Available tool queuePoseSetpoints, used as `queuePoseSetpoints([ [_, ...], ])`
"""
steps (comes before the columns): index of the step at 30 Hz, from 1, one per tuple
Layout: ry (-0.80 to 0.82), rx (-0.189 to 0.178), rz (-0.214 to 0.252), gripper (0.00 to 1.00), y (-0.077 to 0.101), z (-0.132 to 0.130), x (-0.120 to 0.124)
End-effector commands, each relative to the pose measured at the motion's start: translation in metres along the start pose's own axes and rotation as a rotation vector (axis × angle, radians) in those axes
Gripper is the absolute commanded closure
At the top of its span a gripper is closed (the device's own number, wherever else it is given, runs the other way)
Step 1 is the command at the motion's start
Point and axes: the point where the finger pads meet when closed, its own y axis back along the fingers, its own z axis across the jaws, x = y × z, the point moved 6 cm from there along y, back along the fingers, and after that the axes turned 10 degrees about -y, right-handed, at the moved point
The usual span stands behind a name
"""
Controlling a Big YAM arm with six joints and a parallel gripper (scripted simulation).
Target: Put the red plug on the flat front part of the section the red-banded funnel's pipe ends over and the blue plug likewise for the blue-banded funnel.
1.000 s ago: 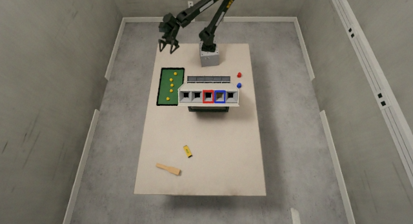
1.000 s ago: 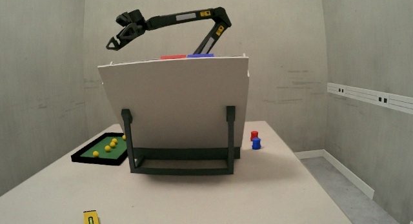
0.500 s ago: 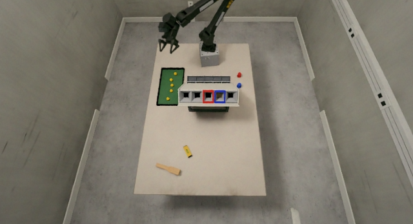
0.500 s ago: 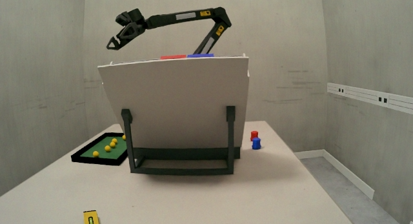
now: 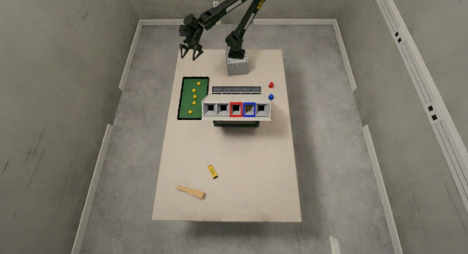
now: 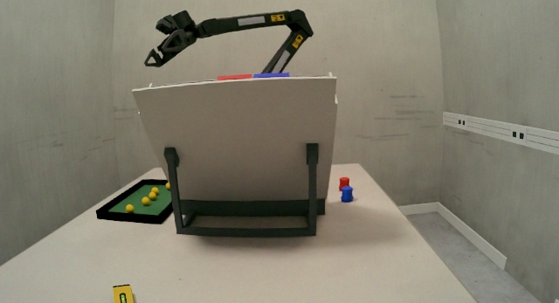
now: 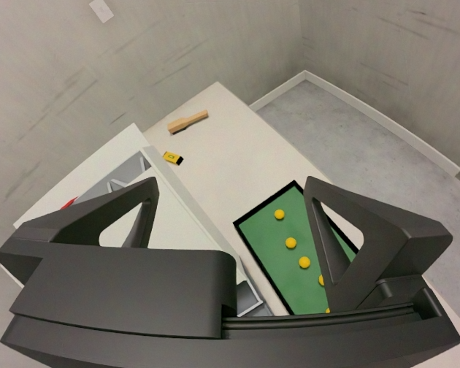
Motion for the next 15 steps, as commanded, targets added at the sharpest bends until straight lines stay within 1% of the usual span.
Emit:
queuePoseSetpoints([
  [1, 0.020, -0.015, -0.030, 0.00, 0.001, 0.014, -0.031],
  [3, 0.020, -0.015, -0.030, 0.00, 0.001, 0.014, -0.031],
  [15, 0.153, -0.290, 0.153, 0.00, -0.023, 0.117, 0.045],
])
